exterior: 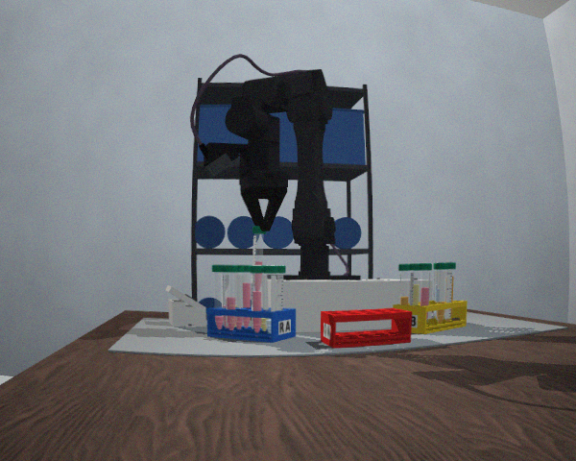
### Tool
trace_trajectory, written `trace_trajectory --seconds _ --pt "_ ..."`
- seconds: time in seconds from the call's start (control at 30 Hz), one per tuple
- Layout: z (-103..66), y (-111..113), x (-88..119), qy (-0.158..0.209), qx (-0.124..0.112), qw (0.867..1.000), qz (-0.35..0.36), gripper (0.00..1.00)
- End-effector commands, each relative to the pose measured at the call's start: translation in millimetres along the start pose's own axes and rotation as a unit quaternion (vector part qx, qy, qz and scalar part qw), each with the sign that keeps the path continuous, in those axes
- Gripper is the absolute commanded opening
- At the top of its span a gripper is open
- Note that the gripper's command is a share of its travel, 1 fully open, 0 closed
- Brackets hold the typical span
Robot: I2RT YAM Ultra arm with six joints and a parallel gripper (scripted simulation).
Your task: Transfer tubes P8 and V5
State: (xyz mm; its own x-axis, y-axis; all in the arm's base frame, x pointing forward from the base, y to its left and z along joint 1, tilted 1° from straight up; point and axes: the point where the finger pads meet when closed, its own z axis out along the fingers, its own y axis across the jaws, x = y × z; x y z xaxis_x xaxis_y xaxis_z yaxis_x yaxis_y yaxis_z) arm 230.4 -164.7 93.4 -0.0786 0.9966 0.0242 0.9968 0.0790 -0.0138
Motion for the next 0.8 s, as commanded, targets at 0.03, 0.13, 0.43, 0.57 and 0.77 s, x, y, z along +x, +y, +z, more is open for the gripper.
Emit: trace_trajectory --seconds 0.03,0.13,0.43,0.57,0.77 --pt "3.2 2.2 0.1 -0.003 -0.002 1.000 0.000 0.00" --pt "2.8 0.7 2.2 -0.005 -0.004 1.000 -0.001 0.00" --pt "-7.5 8.2 -5.0 -0.019 -0.021 1.000 0.000 0.00" --pt "1.0 4.6 -2.1 -0.012 -0.012 1.000 0.000 0.00" --pt "3.3 2.8 -0.4 -0.012 -0.011 1.000 0.000 0.00"
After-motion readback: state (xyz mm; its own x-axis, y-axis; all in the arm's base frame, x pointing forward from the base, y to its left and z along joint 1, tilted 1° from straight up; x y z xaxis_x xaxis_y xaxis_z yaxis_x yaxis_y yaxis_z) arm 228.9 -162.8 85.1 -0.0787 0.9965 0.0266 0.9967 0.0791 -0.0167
